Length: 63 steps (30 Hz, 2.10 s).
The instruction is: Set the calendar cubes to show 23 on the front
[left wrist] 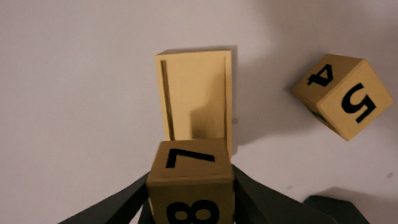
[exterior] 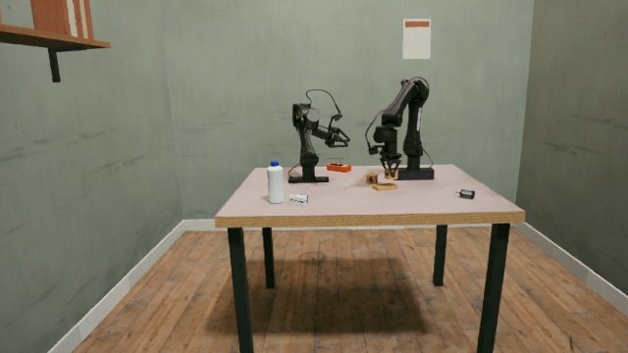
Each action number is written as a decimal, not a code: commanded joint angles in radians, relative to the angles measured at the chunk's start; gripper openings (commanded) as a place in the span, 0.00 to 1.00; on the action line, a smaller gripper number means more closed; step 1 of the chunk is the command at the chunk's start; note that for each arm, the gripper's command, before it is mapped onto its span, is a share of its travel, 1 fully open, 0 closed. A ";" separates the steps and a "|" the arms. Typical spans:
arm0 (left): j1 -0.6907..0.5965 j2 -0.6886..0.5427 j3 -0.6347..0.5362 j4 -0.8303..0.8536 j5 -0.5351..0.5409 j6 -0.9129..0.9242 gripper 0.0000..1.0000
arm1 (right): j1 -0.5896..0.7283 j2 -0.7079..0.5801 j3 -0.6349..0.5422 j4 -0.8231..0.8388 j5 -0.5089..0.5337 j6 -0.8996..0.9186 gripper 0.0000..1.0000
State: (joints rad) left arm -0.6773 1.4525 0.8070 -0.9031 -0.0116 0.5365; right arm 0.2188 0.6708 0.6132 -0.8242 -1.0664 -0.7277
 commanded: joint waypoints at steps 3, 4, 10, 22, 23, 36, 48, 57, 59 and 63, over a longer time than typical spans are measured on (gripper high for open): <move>0.011 0.006 -0.032 0.046 0.013 0.015 0.40 | -0.011 0.014 0.030 -0.018 -0.019 -0.005 1.00; 0.011 0.009 -0.038 0.029 0.013 0.015 0.40 | -0.011 0.014 0.030 -0.018 -0.019 -0.005 1.00; 0.011 0.011 -0.037 0.027 0.013 0.013 0.40 | -0.011 0.014 0.030 -0.019 -0.019 -0.005 1.00; -0.017 0.060 -0.047 0.084 0.014 -0.007 0.40 | -0.011 0.014 0.030 -0.019 -0.019 -0.006 1.00; -0.017 0.060 -0.047 0.084 0.014 -0.007 0.40 | -0.011 0.014 0.030 -0.019 -0.019 -0.006 1.00; -0.019 0.061 -0.047 0.081 0.020 -0.024 0.40 | -0.005 0.006 0.019 -0.020 -0.019 -0.007 1.00; -0.019 0.077 -0.074 0.162 0.016 -0.013 0.40 | -0.005 0.006 0.019 -0.020 -0.019 -0.007 1.00; -0.017 0.121 -0.110 0.224 0.018 -0.010 0.40 | -0.005 0.006 0.019 -0.020 -0.019 -0.007 1.00; -0.016 0.129 -0.120 0.227 0.019 -0.006 0.40 | -0.005 0.006 0.019 -0.020 -0.019 -0.007 1.00; -0.016 0.124 -0.091 0.191 0.020 -0.007 0.40 | -0.005 0.006 0.019 -0.020 -0.019 -0.007 1.00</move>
State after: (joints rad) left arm -0.6922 1.5417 0.7265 -0.7349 -0.0082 0.5259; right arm 0.2188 0.6712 0.6132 -0.8257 -1.0668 -0.7296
